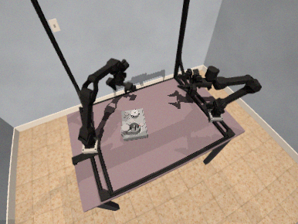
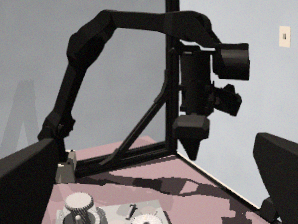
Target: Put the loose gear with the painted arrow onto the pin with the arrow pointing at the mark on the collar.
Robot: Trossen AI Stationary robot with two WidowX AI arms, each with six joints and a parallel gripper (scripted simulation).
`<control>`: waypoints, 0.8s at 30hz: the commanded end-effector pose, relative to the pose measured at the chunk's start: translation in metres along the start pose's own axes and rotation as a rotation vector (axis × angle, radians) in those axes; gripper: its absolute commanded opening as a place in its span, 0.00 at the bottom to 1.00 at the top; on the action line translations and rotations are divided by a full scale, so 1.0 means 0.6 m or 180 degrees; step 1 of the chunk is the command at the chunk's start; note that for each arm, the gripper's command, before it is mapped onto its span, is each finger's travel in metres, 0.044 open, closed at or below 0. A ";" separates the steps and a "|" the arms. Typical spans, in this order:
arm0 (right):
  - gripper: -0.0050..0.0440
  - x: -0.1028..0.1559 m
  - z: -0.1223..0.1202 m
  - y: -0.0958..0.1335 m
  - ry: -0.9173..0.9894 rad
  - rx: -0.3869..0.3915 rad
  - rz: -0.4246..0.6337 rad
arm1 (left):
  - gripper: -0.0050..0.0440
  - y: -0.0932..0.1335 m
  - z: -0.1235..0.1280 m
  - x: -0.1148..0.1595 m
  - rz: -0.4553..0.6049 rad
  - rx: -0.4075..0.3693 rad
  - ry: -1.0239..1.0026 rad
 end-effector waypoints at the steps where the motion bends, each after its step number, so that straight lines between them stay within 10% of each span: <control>1: 0.92 0.002 -0.006 -0.003 -0.0086 0.0007 -0.0002 | 0.92 0.004 0.008 -0.005 0.0002 -0.0010 -0.0002; 12: 0.92 0.023 -0.047 -0.026 -0.0706 0.0041 0.0027 | 0.92 0.042 0.059 -0.042 0.0027 -0.0022 -0.0019; 24: 0.92 0.087 -0.134 -0.079 -0.2143 0.0125 0.0085 | 0.92 0.167 0.100 -0.104 0.0096 -0.0055 -0.0010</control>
Point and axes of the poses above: on each arm, the point midway between the two fingers, 35 mm back from their tips, its own y axis back along the fingers, its own z axis across the jaws, x = y × z, the point moved 10 cm from there along y, back along the fingers, and after that the axes turned 9 degrees about y, right-handed, at the moved point
